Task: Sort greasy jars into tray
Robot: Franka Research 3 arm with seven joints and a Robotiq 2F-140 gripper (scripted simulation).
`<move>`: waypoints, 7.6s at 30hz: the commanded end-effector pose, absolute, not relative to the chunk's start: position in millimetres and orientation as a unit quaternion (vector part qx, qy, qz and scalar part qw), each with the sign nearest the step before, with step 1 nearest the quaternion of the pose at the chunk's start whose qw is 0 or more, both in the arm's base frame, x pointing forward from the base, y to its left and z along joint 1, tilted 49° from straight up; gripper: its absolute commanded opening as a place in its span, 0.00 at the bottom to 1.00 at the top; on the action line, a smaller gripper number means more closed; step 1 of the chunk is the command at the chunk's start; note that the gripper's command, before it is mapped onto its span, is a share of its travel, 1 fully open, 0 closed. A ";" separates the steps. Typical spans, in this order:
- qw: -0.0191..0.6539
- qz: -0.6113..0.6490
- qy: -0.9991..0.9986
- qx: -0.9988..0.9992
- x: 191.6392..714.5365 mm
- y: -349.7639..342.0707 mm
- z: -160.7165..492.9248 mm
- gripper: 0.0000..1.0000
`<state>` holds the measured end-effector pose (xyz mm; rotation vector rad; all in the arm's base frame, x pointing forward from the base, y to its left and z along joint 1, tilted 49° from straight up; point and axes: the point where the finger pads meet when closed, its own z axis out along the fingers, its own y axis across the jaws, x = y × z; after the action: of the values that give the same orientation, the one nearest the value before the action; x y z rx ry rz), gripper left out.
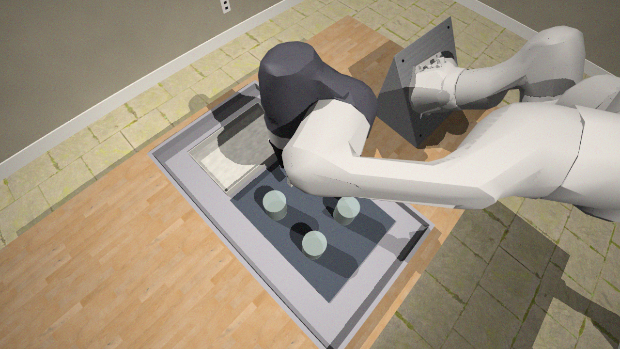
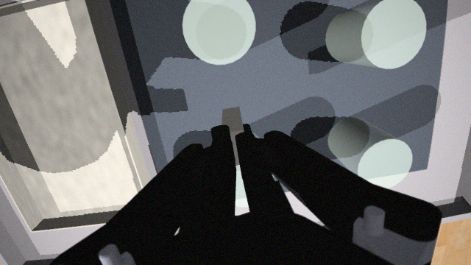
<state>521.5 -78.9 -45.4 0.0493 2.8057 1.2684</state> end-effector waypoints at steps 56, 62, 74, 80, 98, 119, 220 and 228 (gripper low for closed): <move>0.031 0.413 0.910 0.019 540.5 40.8 59.1 0.00; 0.031 0.413 0.910 0.019 540.9 40.8 59.1 0.00; 0.031 0.413 0.910 0.019 542.3 40.7 59.1 0.00; 0.031 0.413 0.910 0.019 543.0 40.6 59.2 0.00; 0.031 0.413 0.910 0.019 545.1 40.5 59.2 0.00; 0.031 0.413 0.910 0.019 547.7 40.4 59.3 0.00; 0.031 0.413 0.910 0.019 559.4 39.0 60.4 0.00; 0.031 0.413 0.910 0.019 560.2 38.5 60.8 0.00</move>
<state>559.5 38.8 60.6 0.0496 2.8042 1.2698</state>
